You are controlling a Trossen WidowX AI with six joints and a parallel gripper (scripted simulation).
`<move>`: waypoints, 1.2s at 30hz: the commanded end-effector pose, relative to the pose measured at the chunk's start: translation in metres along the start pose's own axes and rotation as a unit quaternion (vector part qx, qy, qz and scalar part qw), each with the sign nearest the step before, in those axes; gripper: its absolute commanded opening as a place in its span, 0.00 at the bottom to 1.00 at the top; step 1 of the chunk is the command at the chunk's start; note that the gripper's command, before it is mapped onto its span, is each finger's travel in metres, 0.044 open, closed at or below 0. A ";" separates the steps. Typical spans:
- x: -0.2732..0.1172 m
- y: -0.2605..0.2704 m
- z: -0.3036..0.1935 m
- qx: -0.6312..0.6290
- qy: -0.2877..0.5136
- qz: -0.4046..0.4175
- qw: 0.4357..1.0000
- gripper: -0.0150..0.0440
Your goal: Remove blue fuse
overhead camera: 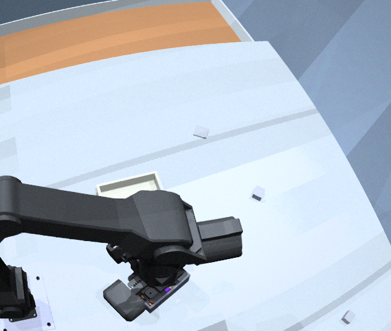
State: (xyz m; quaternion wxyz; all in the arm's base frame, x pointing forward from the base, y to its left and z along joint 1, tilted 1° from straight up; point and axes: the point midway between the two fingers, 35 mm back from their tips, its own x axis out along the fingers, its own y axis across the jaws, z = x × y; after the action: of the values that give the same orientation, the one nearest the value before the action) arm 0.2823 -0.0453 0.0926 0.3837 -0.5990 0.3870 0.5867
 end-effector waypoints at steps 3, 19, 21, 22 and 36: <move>-0.004 0.000 0.000 -0.001 -0.001 -0.001 1.000 0.25; -0.012 0.000 0.001 -0.002 -0.001 -0.001 1.000 0.25; -0.013 0.000 0.001 -0.002 -0.001 -0.001 1.000 0.25; -0.013 0.000 0.001 -0.002 -0.001 -0.001 1.000 0.25; -0.030 0.000 0.001 -0.002 -0.001 -0.001 1.000 0.25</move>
State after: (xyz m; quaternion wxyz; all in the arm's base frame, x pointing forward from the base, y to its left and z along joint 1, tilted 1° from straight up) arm 0.2813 -0.0450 0.1171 0.3833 -0.5987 0.3870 0.5873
